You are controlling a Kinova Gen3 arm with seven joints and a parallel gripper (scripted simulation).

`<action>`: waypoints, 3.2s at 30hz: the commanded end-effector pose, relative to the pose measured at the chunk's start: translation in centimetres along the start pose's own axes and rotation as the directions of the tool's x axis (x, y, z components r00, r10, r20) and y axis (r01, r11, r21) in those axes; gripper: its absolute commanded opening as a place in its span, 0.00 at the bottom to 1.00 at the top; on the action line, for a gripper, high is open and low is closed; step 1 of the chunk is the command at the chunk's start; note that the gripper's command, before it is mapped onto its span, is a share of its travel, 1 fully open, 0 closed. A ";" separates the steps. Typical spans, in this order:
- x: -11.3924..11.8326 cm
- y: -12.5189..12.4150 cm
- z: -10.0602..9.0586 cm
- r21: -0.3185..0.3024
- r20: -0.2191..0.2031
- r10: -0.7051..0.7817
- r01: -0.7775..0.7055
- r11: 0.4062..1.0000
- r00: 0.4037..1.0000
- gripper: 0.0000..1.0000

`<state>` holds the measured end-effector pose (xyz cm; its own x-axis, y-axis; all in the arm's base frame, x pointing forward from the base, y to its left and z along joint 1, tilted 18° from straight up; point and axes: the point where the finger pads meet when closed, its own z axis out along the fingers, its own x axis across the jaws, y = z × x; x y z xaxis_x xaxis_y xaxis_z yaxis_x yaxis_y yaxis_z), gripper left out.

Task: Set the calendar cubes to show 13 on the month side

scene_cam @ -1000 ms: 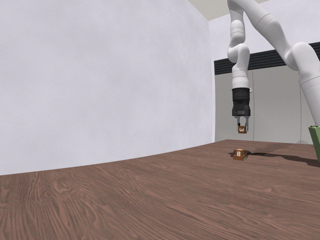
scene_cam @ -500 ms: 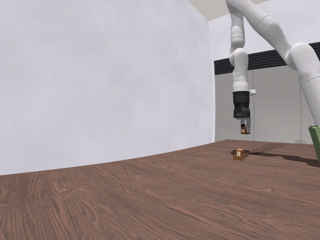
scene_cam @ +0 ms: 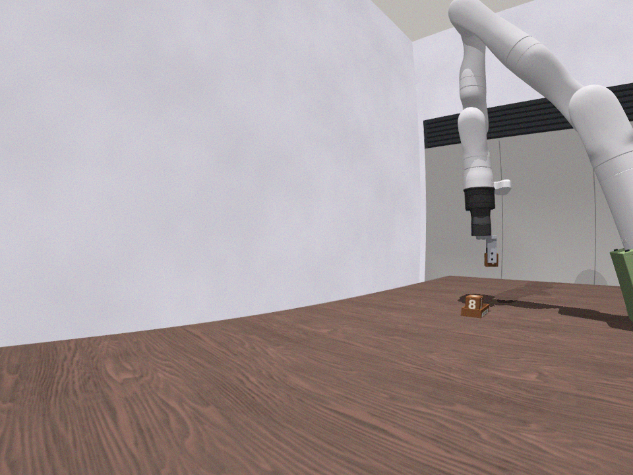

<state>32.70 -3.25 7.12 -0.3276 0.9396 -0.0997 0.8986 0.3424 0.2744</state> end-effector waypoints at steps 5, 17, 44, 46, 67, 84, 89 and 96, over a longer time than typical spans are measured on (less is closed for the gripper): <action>-3.4 -1.2 0.1 -0.003 -0.021 0.294 -0.294 0.956 0.955 0.60; -5.6 -1.7 0.0 -0.015 -0.032 0.574 -0.575 0.818 0.818 0.60; -5.6 -1.6 1.5 -0.015 -0.033 0.578 -0.579 0.815 0.815 0.60; -5.6 -1.6 2.2 -0.015 -0.033 0.578 -0.579 0.815 0.815 0.60; -5.5 -1.4 9.5 -0.015 -0.033 0.578 -0.579 0.815 0.815 0.60; -5.5 -1.4 9.6 -0.015 -0.033 0.578 -0.579 0.815 0.815 0.60; -5.5 -1.4 9.6 -0.015 -0.033 0.578 -0.579 0.815 0.815 0.60; -5.5 -1.4 9.6 -0.015 -0.033 0.578 -0.579 0.815 0.815 0.60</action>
<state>36.02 -8.85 -1.98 0.2429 0.9639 0.1089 0.9181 -0.2647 0.2949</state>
